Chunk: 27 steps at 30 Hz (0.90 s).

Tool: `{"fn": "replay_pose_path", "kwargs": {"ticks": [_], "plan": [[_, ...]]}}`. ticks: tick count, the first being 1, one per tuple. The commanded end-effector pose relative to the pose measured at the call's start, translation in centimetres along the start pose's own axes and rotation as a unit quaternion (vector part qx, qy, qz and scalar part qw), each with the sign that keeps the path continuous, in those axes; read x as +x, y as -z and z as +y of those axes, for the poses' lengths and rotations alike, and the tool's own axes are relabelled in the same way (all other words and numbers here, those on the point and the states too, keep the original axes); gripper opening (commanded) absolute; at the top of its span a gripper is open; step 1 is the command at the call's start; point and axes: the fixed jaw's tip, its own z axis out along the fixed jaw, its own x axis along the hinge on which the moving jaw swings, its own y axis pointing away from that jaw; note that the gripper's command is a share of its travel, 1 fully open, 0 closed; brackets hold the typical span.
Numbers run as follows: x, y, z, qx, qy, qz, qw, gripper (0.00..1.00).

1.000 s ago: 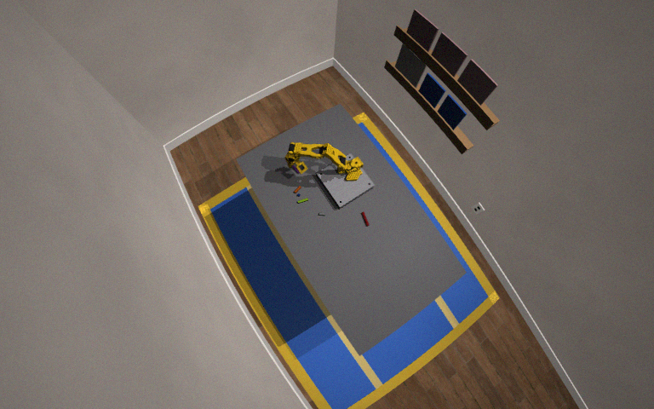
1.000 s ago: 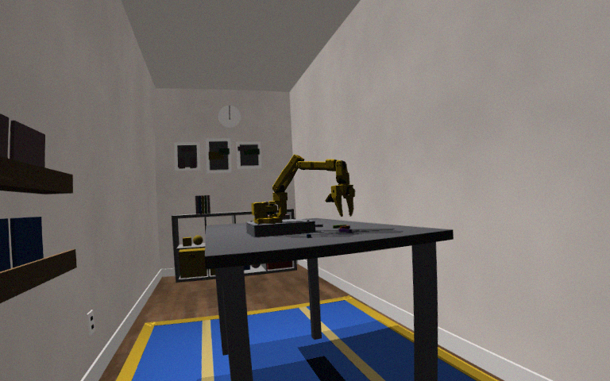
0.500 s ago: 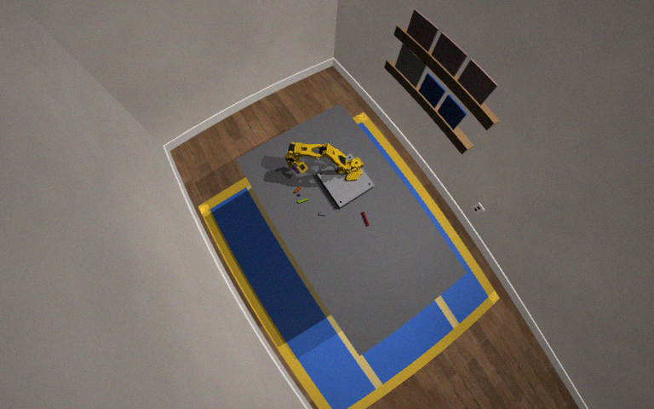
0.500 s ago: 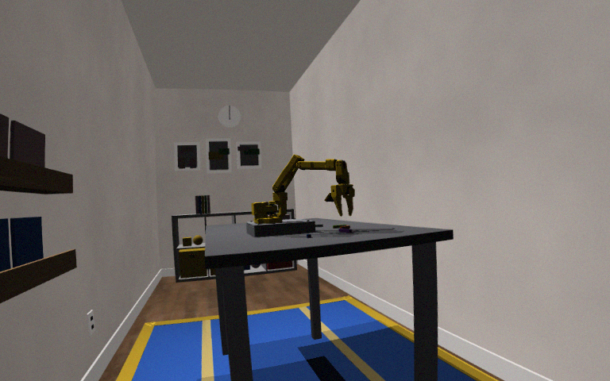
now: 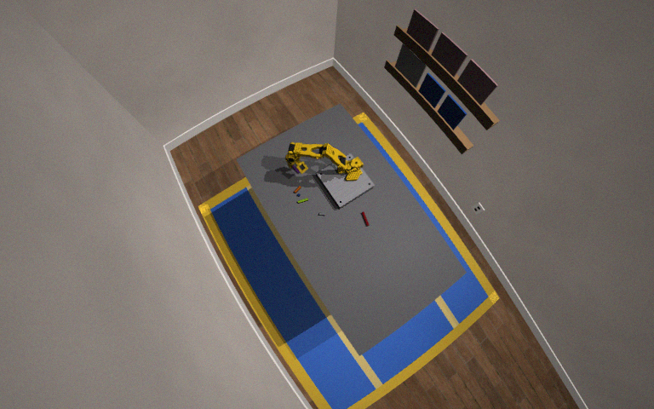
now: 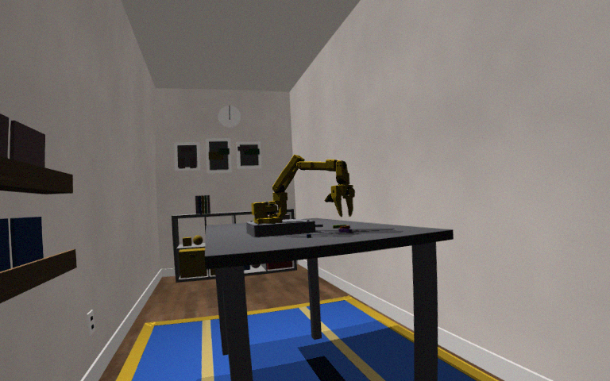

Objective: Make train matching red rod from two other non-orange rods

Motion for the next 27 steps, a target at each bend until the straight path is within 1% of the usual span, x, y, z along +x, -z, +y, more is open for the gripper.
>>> {"fn": "replay_pose_path", "kwargs": {"ticks": [1,9,11,22,27], "plan": [[-0.1,-0.6,-0.1,-0.002,0.008,-0.003,1.0,0.19],[-0.1,-2.0,-0.2,-0.002,0.008,-0.003,1.0,0.19],[-0.1,-2.0,-0.2,-0.002,0.008,-0.003,1.0,0.19],[-0.1,-4.1,-0.2,-0.002,0.008,-0.003,1.0,0.19],[-0.1,-4.6,-0.1,-0.002,0.008,-0.003,1.0,0.19]]}}
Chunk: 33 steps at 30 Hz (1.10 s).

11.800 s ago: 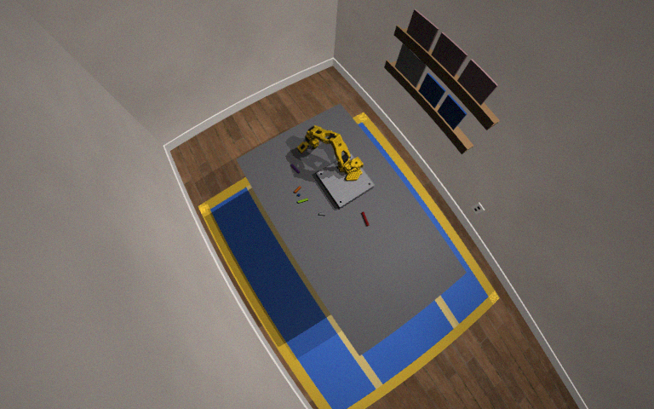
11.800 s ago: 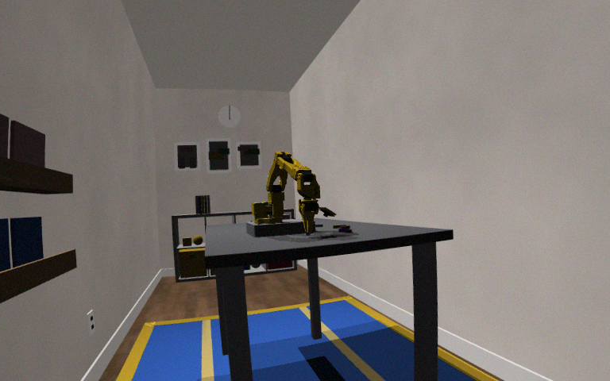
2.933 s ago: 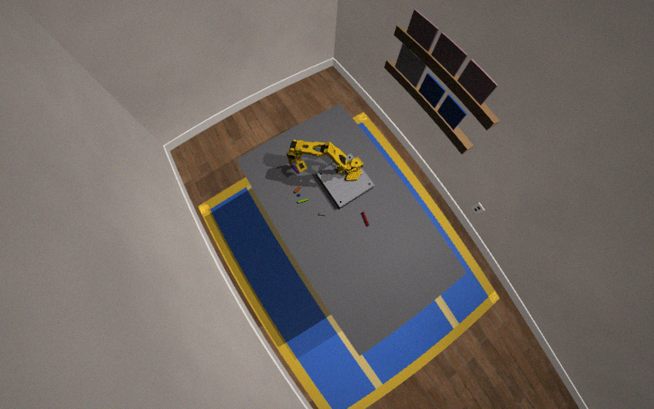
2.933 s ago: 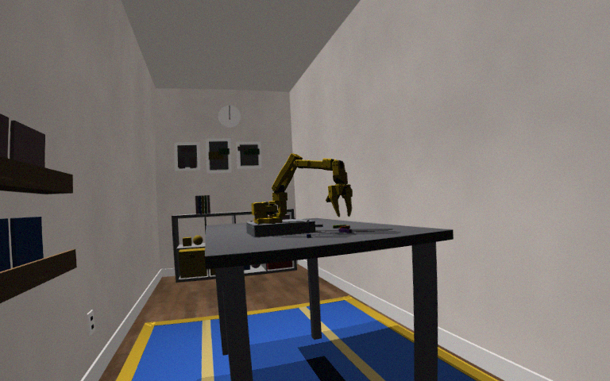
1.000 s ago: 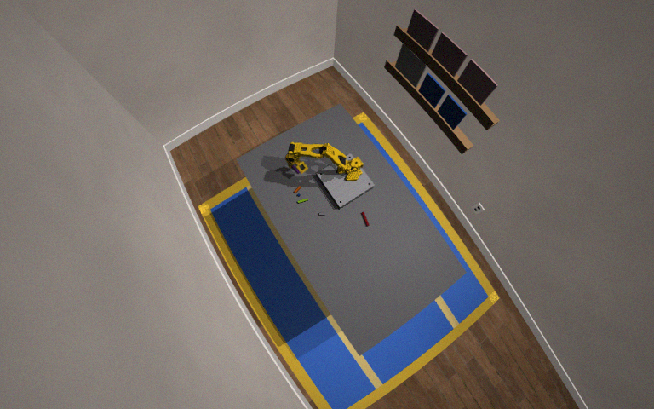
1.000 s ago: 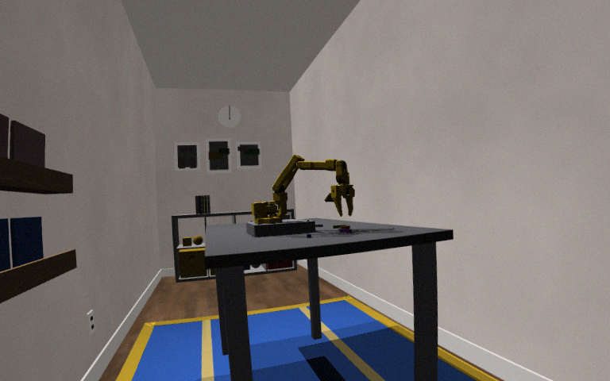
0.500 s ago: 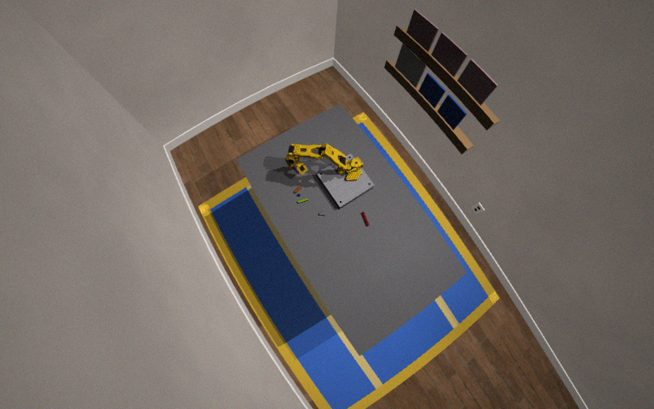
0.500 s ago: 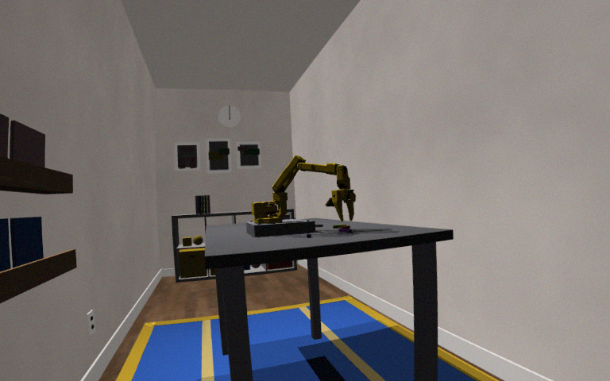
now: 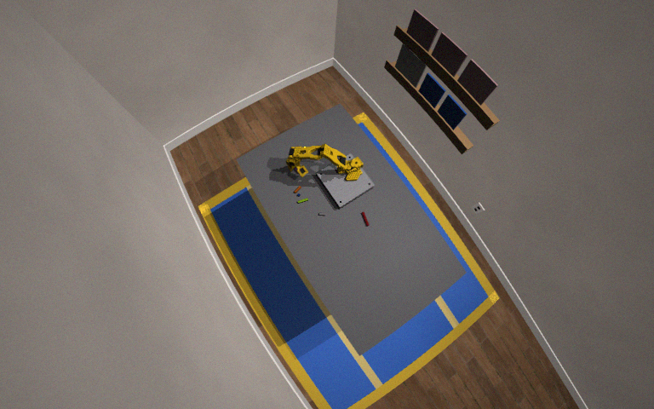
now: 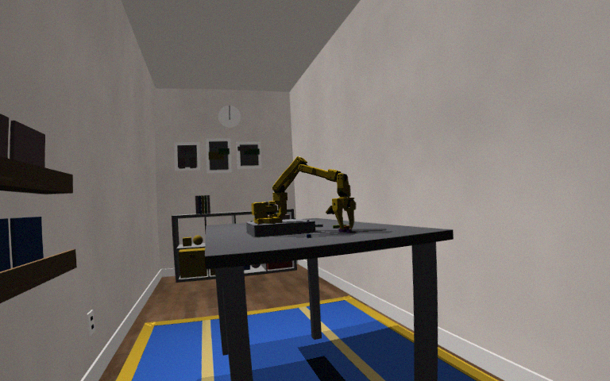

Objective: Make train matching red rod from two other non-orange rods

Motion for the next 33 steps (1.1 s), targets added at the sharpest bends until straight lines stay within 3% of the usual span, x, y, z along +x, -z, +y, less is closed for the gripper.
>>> {"fn": "replay_pose_path", "kwargs": {"ticks": [1,12,33], "plan": [[-0.32,-0.59,0.0,-0.004,0.008,-0.006,1.0,0.19],[-0.55,-1.32,0.19,-0.006,0.008,-0.008,1.0,0.19],[-0.55,-1.32,0.19,-0.006,0.008,-0.008,1.0,0.18]]}}
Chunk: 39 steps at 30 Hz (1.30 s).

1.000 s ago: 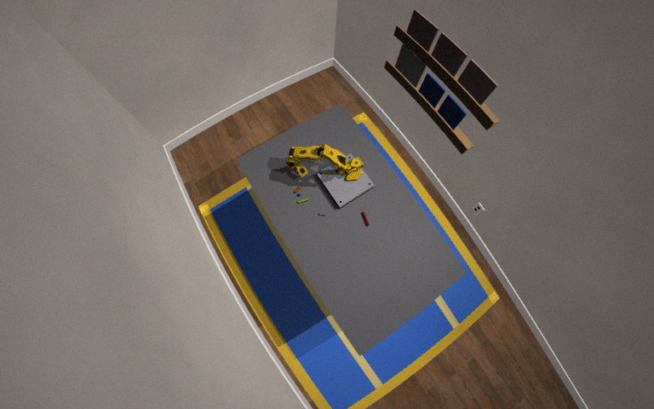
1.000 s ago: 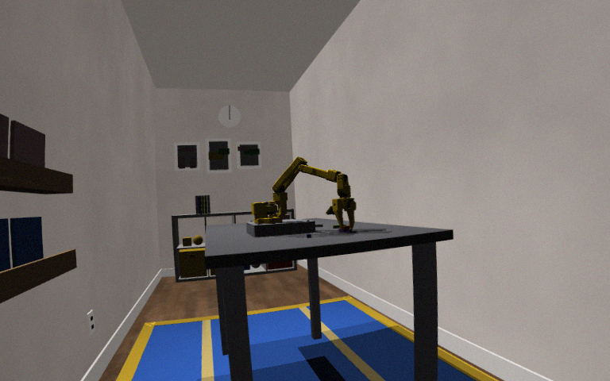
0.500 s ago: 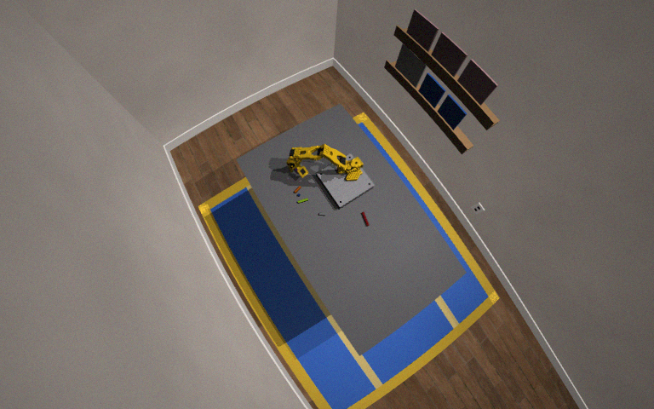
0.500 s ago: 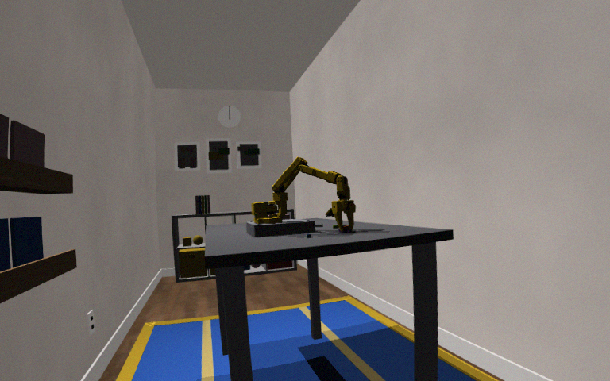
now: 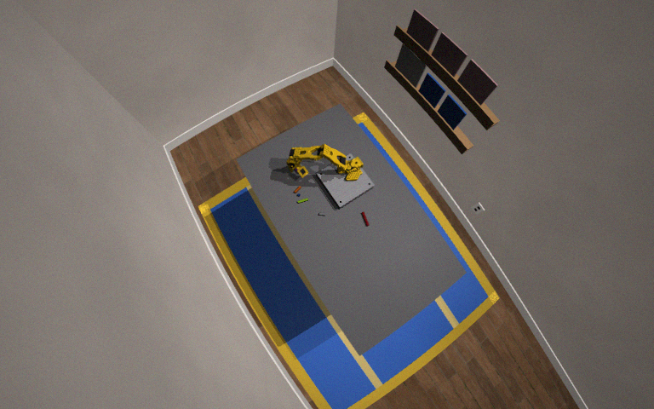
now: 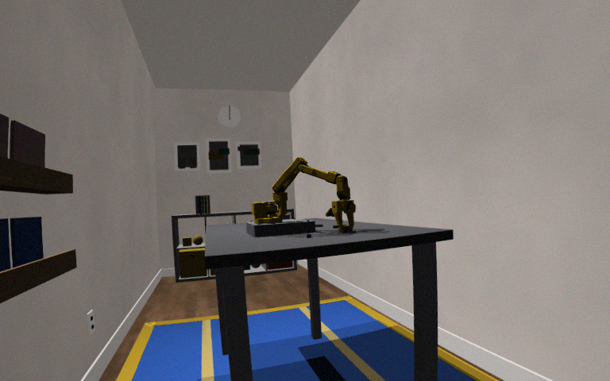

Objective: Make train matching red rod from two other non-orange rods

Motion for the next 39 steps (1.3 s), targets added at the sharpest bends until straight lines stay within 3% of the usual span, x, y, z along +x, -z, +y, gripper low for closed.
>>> {"fn": "replay_pose_path", "kwargs": {"ticks": [1,39], "plan": [[-0.43,-0.52,0.11,-0.006,0.008,-0.008,1.0,0.18],[-0.43,-0.52,0.11,-0.006,0.008,-0.008,1.0,0.01]]}}
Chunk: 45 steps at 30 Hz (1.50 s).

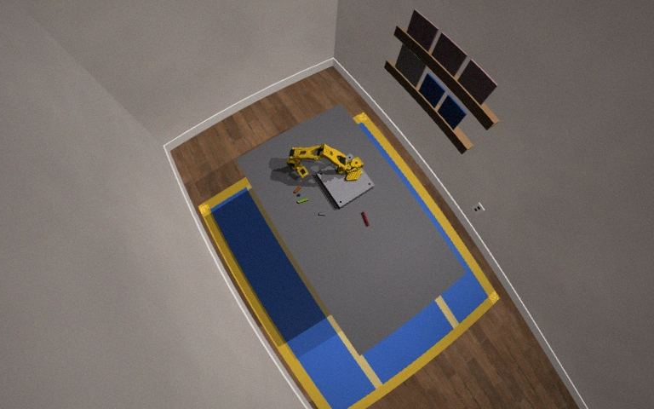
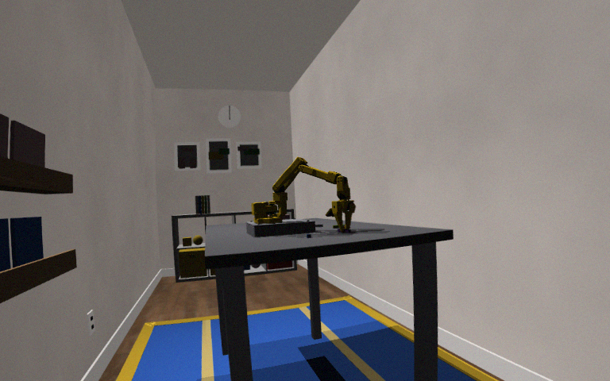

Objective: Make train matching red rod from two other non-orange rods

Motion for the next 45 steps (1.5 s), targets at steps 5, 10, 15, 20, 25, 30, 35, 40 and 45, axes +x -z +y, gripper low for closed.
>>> {"fn": "replay_pose_path", "kwargs": {"ticks": [5,10,15,20,25,30,35,40,45], "plan": [[-0.4,-0.5,0.1,-0.006,0.008,-0.009,1.0,0.0],[-0.4,-0.5,0.1,-0.006,0.008,-0.009,1.0,0.0],[-0.4,-0.5,0.1,-0.006,0.008,-0.009,1.0,0.0],[-0.4,-0.5,0.1,-0.006,0.008,-0.009,1.0,0.0],[-0.4,-0.5,0.1,-0.006,0.008,-0.009,1.0,0.0],[-0.4,-0.3,0.1,-0.006,0.008,-0.009,1.0,0.0],[-0.4,0.1,0.0,-0.006,0.008,-0.009,1.0,0.0],[-0.3,1.1,-0.1,-0.006,0.008,-0.009,1.0,0.0],[-0.3,2.2,-0.2,-0.006,0.008,-0.009,1.0,0.0]]}}
